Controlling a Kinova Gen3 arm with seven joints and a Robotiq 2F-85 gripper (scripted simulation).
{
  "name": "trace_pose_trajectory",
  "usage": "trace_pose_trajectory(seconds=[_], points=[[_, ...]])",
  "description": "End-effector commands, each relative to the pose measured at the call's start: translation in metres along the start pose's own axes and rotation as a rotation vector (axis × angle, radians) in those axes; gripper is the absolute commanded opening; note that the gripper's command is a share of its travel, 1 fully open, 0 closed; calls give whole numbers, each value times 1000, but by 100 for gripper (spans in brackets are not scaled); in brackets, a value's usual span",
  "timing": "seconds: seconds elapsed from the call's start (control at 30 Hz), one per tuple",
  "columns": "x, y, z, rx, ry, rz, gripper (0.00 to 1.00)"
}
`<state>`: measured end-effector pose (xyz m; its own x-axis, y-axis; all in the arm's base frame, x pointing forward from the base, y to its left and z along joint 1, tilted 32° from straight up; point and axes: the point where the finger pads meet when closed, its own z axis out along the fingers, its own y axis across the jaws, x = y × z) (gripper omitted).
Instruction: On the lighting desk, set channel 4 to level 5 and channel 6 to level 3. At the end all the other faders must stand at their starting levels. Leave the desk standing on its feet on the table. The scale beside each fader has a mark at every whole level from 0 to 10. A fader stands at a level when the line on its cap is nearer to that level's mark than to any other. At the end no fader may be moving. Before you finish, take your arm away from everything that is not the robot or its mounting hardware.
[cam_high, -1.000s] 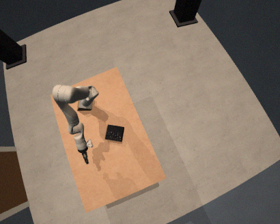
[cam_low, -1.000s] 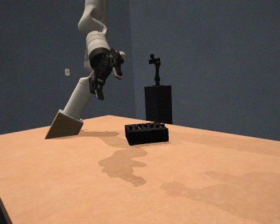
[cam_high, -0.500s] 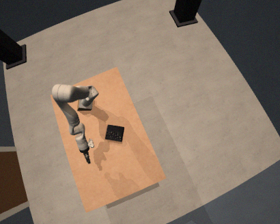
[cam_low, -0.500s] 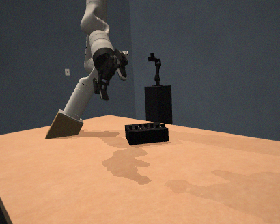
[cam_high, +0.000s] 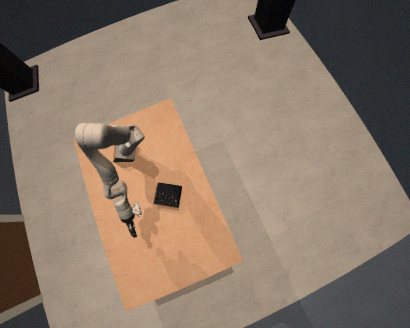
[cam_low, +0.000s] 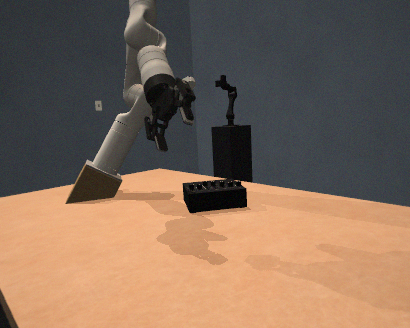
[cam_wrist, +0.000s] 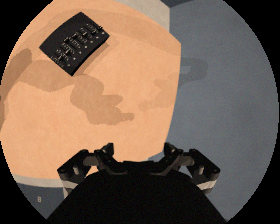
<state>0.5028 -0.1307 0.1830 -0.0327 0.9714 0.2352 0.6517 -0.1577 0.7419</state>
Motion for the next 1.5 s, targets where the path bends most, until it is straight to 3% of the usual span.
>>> trace_pose_trajectory(seconds=[0.0, 0.13, 0.17, 0.4, 0.43, 0.6, 0.63, 0.83, 0.87, 1.07, 1.1, 1.27, 1.3, 1.47], points=[[3, 1, 0, 2, 7, 2, 100], [3, 1, 0, 2, 7, 2, 100], [13, -1, 0, 24, 25, 12, 100], [13, -1, 0, 24, 25, 12, 100], [23, -4, -1, 46, 43, 22, 100], [23, -4, -1, 46, 43, 22, 100], [33, -6, -2, 68, 60, 31, 100], [33, -6, -2, 68, 60, 31, 100], [43, -9, -3, 91, 77, 39, 100], [43, -9, -3, 91, 77, 39, 100], [53, -12, -4, 114, 93, 47, 100], [53, -12, -4, 114, 93, 47, 100], [63, -14, -6, 137, 109, 54, 100], [63, -14, -6, 137, 109, 54, 100]])
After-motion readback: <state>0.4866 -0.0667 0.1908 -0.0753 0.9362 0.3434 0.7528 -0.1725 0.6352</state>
